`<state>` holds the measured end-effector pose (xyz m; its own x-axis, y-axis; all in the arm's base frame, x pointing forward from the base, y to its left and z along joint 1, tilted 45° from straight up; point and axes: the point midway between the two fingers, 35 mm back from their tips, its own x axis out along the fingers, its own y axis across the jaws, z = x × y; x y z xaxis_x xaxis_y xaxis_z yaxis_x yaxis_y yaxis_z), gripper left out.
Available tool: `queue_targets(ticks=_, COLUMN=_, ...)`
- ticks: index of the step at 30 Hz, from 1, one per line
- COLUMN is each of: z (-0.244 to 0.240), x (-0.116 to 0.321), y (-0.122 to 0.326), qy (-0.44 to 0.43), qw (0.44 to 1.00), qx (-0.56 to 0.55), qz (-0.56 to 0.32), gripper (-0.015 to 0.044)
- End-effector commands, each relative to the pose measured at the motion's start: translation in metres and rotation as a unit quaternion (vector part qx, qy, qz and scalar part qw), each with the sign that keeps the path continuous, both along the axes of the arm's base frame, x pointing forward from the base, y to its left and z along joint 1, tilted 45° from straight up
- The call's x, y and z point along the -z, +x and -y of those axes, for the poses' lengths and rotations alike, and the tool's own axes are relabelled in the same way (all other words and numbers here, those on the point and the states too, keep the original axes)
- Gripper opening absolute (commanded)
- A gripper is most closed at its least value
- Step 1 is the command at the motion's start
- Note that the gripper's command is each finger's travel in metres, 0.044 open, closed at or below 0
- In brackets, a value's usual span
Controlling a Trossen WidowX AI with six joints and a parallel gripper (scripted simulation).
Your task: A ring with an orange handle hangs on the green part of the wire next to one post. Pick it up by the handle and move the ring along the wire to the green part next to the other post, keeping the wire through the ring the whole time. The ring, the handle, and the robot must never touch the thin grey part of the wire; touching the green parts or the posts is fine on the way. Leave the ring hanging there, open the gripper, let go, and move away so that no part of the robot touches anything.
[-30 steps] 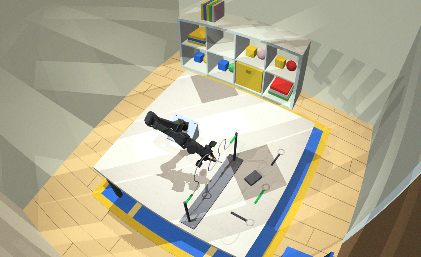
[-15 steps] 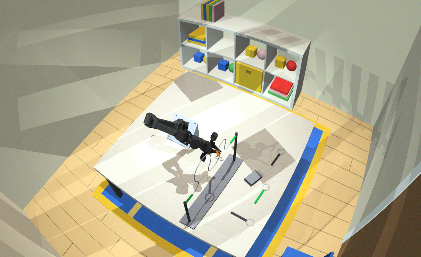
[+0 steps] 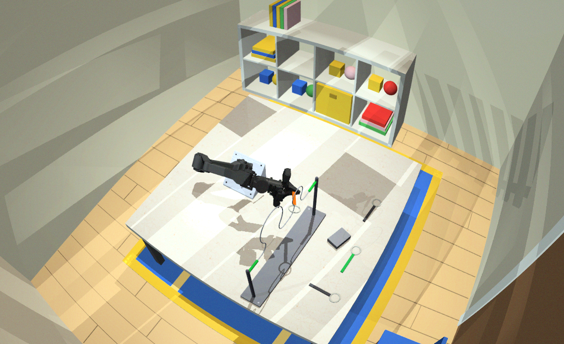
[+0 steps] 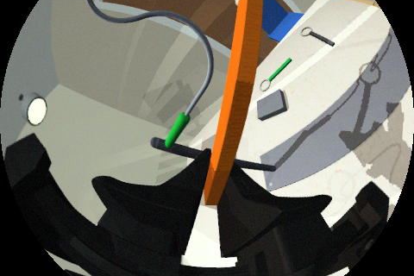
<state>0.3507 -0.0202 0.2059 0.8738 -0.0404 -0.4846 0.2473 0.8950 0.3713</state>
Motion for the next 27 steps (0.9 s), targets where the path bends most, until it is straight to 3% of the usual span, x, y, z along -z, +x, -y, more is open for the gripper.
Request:
queue_targets(ticks=1, z=-0.012, x=-0.012, y=0.002, qy=0.042, qw=0.999, qx=-0.004, qz=0.013, gripper=-0.0150)
queue_targets(ticks=27, z=-0.055, x=-0.050, y=0.008, qy=0.228, qw=0.973, qx=-0.007, qz=0.042, gripper=-0.0150)
